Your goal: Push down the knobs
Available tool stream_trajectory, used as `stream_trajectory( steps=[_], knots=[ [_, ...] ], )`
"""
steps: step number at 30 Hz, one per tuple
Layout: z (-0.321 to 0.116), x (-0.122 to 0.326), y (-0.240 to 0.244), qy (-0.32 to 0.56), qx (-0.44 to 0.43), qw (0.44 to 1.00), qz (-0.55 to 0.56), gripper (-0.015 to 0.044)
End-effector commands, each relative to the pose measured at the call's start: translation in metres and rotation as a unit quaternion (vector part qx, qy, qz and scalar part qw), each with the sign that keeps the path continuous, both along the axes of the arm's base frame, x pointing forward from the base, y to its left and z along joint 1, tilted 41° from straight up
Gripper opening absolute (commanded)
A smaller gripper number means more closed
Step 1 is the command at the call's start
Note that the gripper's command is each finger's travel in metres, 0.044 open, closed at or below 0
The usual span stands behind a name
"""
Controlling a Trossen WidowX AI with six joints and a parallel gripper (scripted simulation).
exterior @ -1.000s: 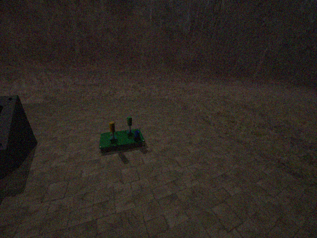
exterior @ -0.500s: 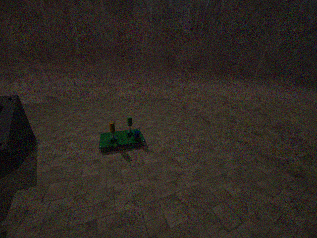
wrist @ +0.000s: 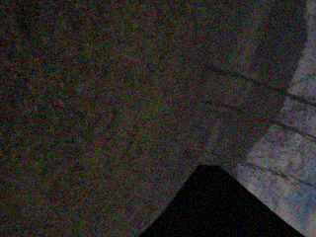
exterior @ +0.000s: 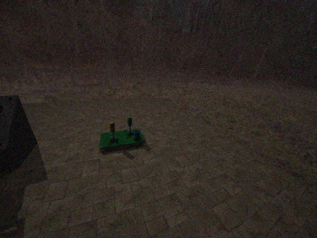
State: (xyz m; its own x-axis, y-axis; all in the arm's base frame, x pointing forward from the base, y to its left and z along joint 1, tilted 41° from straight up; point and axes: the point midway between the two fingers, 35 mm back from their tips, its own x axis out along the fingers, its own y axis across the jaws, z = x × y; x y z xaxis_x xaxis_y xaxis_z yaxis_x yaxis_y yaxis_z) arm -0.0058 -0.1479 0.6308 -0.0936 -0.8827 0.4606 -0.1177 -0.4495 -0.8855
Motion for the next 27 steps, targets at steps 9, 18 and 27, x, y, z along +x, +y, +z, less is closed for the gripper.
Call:
stream_trajectory(
  steps=[9, 18, 27],
  knots=[
    [-0.064, 0.102, -0.075, -0.02, 0.132, 0.979, 0.152, 0.0],
    [-0.119, 0.183, -0.092, -0.018, 0.225, 0.943, 0.245, 0.0],
    [-0.192, 0.265, -0.082, -0.035, 0.346, 0.887, 0.303, 0.0]
  ],
)
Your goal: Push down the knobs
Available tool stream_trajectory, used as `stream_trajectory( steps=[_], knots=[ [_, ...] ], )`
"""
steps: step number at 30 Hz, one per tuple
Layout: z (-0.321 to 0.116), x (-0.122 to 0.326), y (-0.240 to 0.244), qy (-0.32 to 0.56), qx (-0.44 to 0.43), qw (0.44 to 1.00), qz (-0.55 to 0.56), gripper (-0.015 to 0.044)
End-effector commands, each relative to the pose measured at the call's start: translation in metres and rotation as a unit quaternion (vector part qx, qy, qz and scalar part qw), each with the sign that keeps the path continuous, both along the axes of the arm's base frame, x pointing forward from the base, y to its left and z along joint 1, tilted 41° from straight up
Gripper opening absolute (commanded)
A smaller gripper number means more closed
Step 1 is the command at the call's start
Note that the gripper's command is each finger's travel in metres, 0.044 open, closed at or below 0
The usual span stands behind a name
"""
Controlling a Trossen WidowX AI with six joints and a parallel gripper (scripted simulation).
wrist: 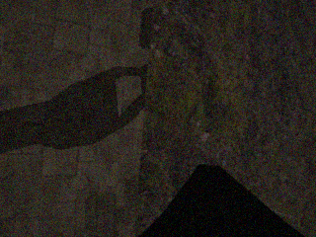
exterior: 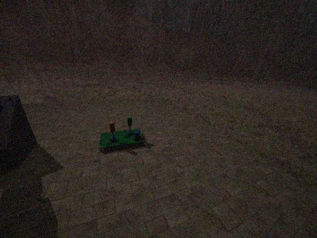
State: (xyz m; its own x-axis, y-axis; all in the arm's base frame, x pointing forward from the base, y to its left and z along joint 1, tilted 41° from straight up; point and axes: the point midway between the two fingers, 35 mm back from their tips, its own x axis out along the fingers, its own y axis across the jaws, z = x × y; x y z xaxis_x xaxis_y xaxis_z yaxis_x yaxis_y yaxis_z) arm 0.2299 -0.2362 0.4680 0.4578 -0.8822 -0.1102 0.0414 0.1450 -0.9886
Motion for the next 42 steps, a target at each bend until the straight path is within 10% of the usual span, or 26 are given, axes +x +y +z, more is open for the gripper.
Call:
stream_trajectory(
  steps=[1, 19, 31, 42],
  knots=[
    [-0.038, 0.038, 0.009, 0.005, 0.064, 0.998, 0.022, 0.0],
    [-0.254, 0.152, 0.147, 0.159, 0.277, 0.946, 0.064, 0.0],
    [-0.401, 0.115, 0.268, 0.284, 0.287, 0.914, -0.028, 0.0],
    [-0.429, 0.108, 0.266, 0.295, 0.275, 0.914, -0.039, 0.0]
  ],
)
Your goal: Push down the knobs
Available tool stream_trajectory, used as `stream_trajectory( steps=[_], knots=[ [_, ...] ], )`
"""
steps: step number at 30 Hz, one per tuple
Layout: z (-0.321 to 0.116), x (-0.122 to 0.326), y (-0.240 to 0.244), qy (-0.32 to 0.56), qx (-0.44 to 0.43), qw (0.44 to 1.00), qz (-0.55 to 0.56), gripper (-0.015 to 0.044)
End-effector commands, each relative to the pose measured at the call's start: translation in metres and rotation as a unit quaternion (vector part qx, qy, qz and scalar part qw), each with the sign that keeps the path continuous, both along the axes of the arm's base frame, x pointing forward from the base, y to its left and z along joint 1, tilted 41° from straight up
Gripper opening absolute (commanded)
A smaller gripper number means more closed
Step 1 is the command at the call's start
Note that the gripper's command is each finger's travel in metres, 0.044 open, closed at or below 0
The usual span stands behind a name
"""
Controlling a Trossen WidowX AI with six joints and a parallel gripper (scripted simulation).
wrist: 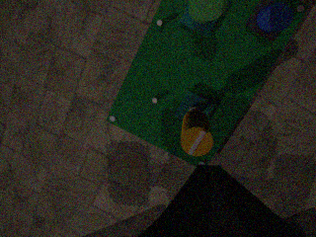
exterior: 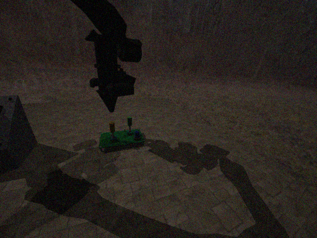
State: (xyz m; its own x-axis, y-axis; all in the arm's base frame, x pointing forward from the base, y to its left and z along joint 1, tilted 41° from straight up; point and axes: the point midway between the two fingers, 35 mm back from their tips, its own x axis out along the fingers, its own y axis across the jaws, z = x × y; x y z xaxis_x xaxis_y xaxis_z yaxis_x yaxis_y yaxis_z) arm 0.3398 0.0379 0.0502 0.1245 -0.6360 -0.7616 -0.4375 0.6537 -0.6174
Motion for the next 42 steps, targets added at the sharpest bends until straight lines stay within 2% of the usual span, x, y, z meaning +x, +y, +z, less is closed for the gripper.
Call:
stream_trajectory(
  steps=[1, 42],
  knots=[
    [-0.011, -0.002, -0.008, 0.006, -0.007, 1.0, -0.001, 0.0],
    [-0.029, 0.001, -0.024, 0.006, -0.007, 1.0, -0.001, 0.0]
  ],
)
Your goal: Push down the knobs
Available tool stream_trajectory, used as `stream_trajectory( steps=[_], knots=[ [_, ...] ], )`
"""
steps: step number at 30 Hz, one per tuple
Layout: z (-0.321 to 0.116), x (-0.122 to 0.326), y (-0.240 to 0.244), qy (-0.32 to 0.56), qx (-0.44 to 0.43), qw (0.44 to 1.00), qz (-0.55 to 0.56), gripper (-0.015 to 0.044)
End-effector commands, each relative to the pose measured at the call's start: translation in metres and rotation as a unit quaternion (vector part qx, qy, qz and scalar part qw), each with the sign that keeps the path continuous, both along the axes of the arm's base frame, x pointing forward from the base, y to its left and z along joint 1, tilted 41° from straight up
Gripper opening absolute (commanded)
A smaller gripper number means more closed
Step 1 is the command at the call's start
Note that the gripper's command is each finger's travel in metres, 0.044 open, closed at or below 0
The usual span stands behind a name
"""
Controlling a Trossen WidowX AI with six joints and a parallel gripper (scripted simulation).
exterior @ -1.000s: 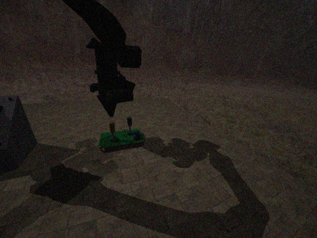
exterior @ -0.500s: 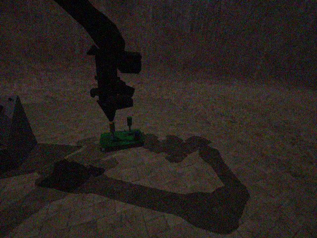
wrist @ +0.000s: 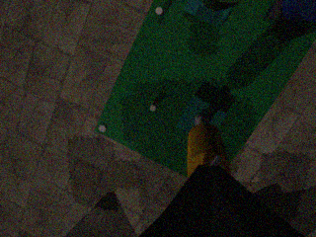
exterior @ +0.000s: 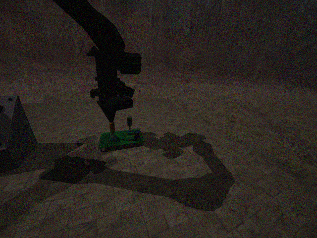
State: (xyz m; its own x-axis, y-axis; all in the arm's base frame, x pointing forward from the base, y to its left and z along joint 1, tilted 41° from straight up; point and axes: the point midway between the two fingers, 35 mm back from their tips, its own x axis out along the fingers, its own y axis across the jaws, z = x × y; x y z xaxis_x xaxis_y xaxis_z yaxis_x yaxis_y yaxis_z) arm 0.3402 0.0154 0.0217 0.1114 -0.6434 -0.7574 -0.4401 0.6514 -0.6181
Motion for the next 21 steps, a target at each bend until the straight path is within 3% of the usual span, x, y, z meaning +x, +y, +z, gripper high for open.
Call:
stream_trajectory(
  steps=[1, 21],
  knots=[
    [-0.0005, 0.0003, -0.0013, 0.0, -0.003, 1.0, 0.002, 0.0],
    [-0.0017, 0.0005, -0.0024, 0.0, -0.003, 1.0, 0.002, 0.0]
  ],
)
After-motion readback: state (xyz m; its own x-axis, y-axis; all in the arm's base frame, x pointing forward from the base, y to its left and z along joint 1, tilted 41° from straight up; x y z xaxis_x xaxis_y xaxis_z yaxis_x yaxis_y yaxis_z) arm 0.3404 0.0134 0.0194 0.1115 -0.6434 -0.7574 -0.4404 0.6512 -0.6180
